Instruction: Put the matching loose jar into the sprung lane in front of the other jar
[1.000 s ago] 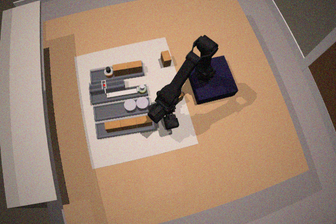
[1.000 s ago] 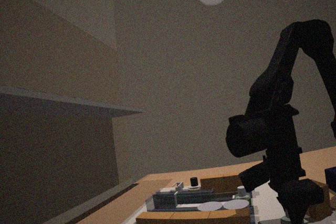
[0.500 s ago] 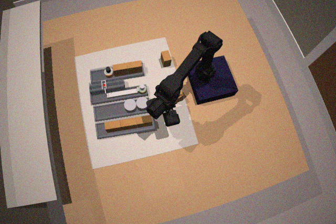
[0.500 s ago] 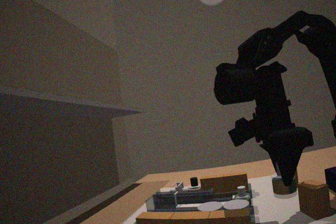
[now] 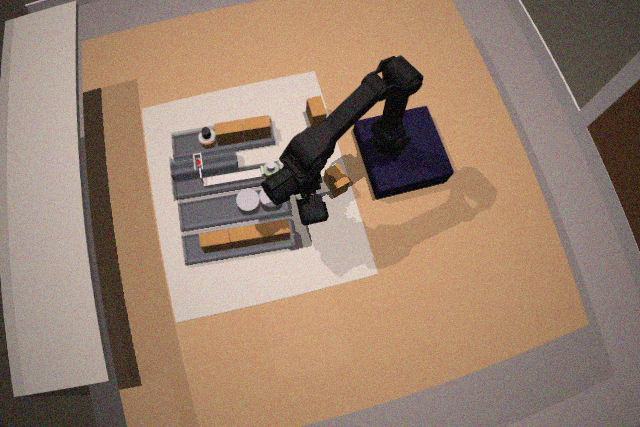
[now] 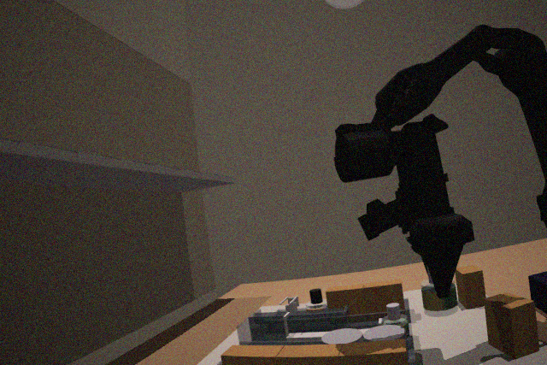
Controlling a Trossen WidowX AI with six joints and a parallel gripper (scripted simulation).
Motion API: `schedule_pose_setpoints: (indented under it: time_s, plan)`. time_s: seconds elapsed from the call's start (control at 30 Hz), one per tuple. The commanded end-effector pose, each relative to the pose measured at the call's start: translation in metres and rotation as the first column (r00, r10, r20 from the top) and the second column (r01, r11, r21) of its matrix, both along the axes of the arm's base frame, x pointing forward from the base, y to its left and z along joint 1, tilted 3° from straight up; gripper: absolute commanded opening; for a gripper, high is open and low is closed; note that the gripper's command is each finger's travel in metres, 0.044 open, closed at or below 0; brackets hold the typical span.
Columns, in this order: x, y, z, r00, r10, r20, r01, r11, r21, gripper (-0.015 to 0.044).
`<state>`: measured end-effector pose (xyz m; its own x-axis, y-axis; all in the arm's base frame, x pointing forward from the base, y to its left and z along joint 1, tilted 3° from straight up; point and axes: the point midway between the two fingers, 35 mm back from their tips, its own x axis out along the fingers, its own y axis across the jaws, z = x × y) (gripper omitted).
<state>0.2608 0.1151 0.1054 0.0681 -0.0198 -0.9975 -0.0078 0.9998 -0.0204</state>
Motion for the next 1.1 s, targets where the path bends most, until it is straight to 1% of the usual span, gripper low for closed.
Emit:
schedule_pose_setpoints:
  time_s: [0.0, 0.37, 0.73, 0.9, 1.07]
  plan:
    - [0.005, -0.016, -0.004, 1.000, -0.003, 0.003, 0.003, 1.000, -0.002, 0.0000]
    - [0.015, -0.067, -0.018, 1.000, -0.022, 0.004, 0.022, 1.000, -0.007, 0.0000]
    - [0.016, -0.116, -0.032, 0.999, -0.042, 0.005, 0.042, 0.999, -0.006, 0.0000]
    - [0.016, -0.119, -0.037, 0.999, -0.043, 0.005, 0.043, 0.999, -0.006, 0.0000]
    - [0.017, -0.120, -0.054, 0.999, -0.043, 0.005, 0.043, 0.999, -0.006, 0.0000]
